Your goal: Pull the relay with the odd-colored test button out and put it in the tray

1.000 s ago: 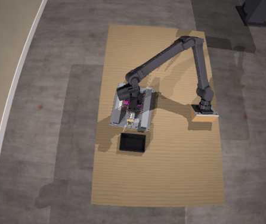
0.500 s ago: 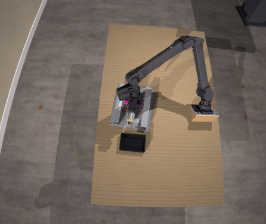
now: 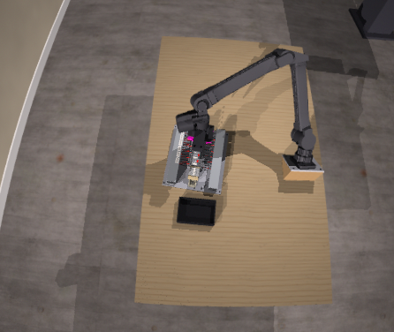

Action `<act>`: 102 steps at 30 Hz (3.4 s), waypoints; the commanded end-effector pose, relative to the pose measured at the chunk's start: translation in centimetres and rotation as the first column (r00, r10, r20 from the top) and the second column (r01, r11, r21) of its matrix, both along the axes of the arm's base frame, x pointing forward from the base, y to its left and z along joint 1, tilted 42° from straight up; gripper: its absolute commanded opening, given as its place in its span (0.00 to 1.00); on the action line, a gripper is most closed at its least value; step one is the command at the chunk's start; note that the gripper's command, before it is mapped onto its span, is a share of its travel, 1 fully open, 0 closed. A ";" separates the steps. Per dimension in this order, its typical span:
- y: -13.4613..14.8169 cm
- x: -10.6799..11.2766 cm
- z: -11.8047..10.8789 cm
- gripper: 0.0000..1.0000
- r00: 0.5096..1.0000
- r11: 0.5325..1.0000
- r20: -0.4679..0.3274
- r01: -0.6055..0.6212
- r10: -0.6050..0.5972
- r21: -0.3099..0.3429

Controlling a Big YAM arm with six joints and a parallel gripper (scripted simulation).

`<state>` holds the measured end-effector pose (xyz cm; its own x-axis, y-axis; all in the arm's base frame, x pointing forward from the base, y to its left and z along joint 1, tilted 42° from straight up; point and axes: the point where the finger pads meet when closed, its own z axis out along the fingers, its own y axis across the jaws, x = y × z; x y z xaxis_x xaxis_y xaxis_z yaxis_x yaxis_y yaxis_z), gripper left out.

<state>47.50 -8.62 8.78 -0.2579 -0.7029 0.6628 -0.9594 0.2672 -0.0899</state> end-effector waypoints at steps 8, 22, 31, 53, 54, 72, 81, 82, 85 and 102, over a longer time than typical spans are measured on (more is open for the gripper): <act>-5.5 -0.8 5.3 0.59 0.999 1.000 0.034 -0.011 0.011 0.003; -6.5 -0.9 5.4 0.59 1.000 1.000 0.018 -0.013 0.013 0.005; -6.4 -0.7 5.6 0.59 1.000 1.000 0.026 -0.012 0.012 0.004; -6.1 -0.6 5.7 0.59 0.999 1.000 0.031 -0.014 0.013 0.004; -6.1 -0.6 5.7 0.59 0.999 1.000 0.031 -0.014 0.013 0.004; -5.3 0.2 6.1 0.59 0.999 1.000 0.026 -0.024 0.024 0.004; -5.2 -0.2 5.6 0.59 1.000 1.000 0.011 -0.027 0.027 0.006; -5.1 -0.2 5.6 0.59 1.000 1.000 0.010 -0.027 0.027 0.006; -5.1 -0.3 5.6 0.59 1.000 1.000 0.008 -0.028 0.028 0.006; -5.1 -0.4 5.5 0.59 1.000 1.000 0.006 -0.029 0.029 0.006</act>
<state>46.15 -14.76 13.73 -0.2476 -0.7093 0.6600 -0.9626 0.2575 -0.0844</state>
